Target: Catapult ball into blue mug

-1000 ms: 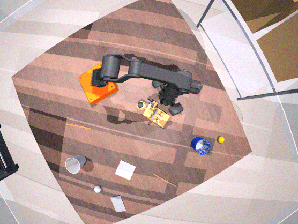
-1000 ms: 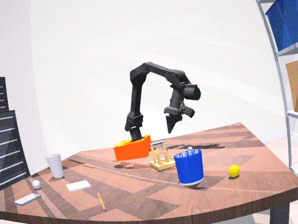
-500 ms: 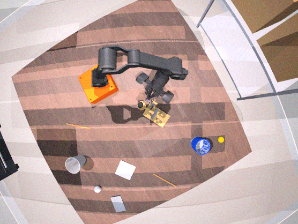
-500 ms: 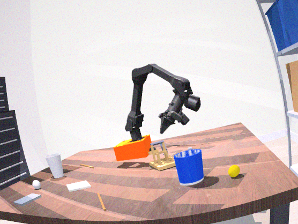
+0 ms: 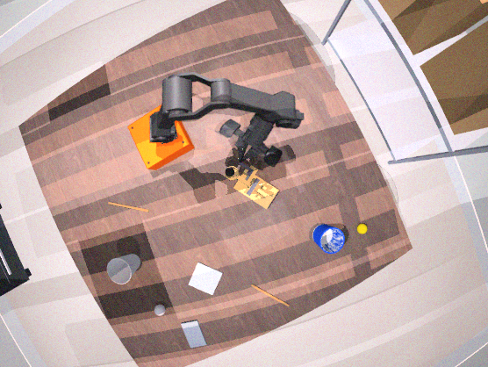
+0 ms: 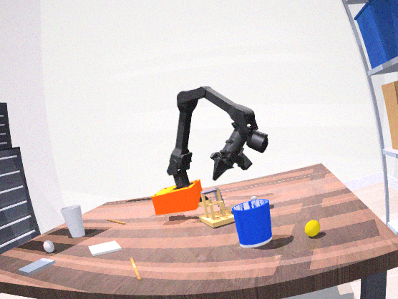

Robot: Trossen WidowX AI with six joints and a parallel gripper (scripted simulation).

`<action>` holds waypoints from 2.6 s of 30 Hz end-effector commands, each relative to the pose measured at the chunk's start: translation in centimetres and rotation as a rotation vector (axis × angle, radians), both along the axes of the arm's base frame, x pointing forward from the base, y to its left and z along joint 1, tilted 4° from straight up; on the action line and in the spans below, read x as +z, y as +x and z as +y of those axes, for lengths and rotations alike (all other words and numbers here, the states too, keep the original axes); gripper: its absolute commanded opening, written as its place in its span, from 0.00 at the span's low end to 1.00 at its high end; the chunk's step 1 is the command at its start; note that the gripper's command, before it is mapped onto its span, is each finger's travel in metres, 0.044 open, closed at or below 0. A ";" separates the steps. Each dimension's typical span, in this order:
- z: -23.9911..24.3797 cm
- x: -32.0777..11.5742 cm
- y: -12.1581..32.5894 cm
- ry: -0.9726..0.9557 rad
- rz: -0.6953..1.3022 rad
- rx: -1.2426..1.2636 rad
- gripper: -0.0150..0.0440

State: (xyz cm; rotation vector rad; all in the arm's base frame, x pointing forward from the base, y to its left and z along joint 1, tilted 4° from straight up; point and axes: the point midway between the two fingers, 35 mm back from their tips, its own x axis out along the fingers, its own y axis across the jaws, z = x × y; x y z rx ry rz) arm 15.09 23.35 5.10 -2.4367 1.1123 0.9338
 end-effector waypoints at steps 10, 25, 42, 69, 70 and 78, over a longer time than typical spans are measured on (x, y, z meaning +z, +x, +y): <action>0.0 -2.1 0.1 -0.007 0.001 0.007 0.25; -0.1 -4.6 0.1 -0.007 0.001 0.007 0.25; -0.4 -7.4 0.1 -0.008 0.001 0.007 0.25; 3.7 -1.5 -3.4 0.006 0.001 0.006 0.25; 4.0 -0.1 -4.0 0.007 0.000 0.006 0.25; 4.5 -0.5 -3.4 0.047 0.000 -0.014 0.43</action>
